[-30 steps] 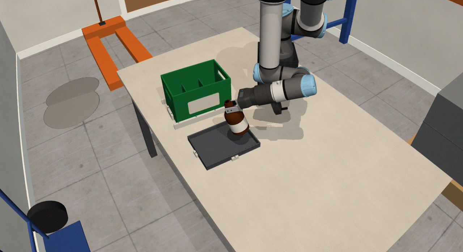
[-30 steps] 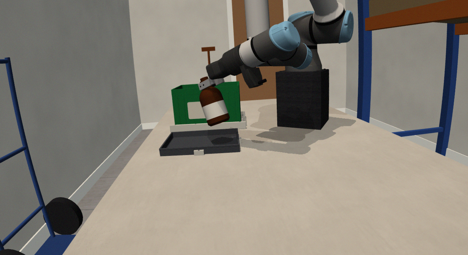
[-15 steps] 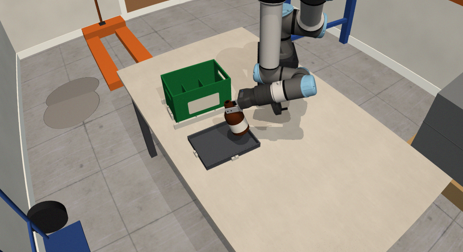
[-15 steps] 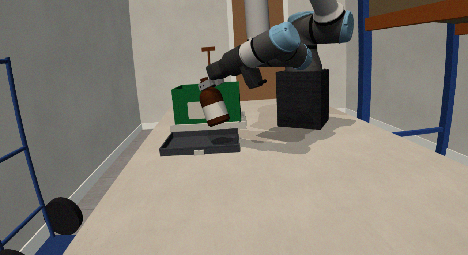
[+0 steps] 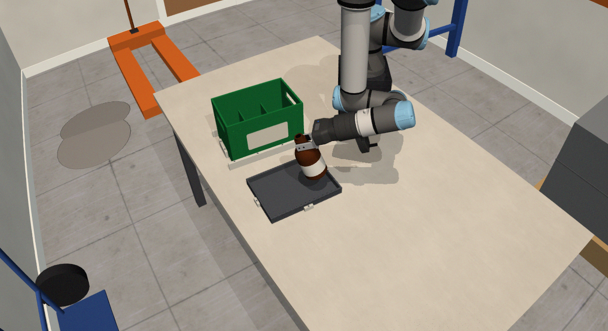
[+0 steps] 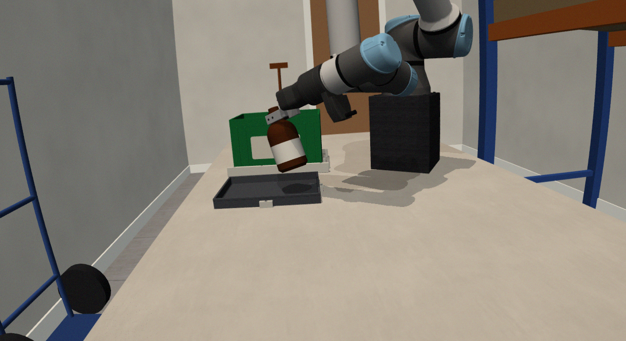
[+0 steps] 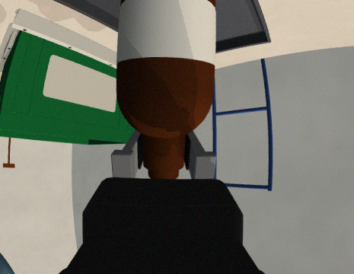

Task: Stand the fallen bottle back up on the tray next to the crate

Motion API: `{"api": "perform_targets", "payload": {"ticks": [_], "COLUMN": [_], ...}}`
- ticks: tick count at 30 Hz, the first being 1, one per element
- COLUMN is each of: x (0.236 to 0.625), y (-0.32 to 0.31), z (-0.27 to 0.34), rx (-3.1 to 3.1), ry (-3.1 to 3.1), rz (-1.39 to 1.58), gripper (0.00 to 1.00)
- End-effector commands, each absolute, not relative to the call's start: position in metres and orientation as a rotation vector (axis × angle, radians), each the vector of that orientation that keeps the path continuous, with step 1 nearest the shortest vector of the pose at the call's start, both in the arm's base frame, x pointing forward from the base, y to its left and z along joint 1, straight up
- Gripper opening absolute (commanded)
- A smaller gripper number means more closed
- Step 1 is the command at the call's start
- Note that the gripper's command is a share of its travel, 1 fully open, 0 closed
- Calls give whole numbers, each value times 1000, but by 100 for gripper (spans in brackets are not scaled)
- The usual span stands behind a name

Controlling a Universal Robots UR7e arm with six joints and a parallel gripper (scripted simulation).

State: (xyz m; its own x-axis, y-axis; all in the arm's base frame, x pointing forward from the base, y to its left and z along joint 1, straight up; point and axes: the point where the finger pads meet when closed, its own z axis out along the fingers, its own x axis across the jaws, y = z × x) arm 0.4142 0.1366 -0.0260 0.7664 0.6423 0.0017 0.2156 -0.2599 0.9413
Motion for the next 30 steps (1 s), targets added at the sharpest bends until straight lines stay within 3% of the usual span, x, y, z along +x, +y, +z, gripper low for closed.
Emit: {"api": "perform_targets", "payload": {"ticks": [1,30], "x": [414,415], "y": [137,137], "z": [-29,-58], "rx": [1827,1827], "ry": [662,662], "rz": [470,470], "gripper": [0,0]}}
